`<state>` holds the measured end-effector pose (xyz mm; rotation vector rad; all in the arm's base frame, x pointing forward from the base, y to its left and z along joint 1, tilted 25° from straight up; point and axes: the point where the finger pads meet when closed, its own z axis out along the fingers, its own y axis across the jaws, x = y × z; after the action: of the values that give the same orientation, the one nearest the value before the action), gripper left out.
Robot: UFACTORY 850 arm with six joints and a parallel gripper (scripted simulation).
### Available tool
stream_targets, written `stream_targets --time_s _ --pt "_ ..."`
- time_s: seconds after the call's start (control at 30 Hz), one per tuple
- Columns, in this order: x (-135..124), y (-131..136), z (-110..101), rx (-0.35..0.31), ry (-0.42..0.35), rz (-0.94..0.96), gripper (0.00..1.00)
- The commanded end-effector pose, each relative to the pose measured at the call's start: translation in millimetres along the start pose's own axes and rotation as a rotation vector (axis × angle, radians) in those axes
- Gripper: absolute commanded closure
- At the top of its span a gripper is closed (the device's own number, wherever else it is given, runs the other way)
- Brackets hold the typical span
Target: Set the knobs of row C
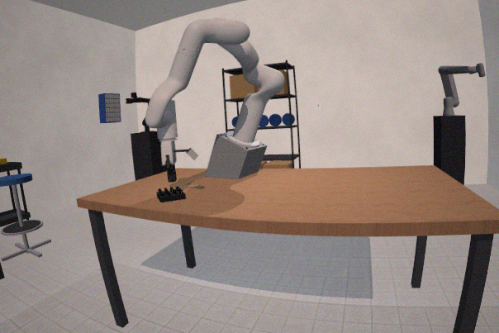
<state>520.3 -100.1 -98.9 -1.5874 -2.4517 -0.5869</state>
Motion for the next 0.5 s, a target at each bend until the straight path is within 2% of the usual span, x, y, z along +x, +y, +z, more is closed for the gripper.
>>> stream_targets --time_s 0.0,0.37,0.43,0.47 --pt "-0.6 0.6 -1.8 -0.023 -0.012 -0.155 0.81" --pt "-0.6 0.6 -3.8 -0.021 -0.015 -0.444 0.81" --pt "-0.6 0.6 -3.8 -0.021 -0.015 -0.444 0.81" --pt "-0.6 0.6 -4.3 -0.021 -0.016 -0.521 0.81"
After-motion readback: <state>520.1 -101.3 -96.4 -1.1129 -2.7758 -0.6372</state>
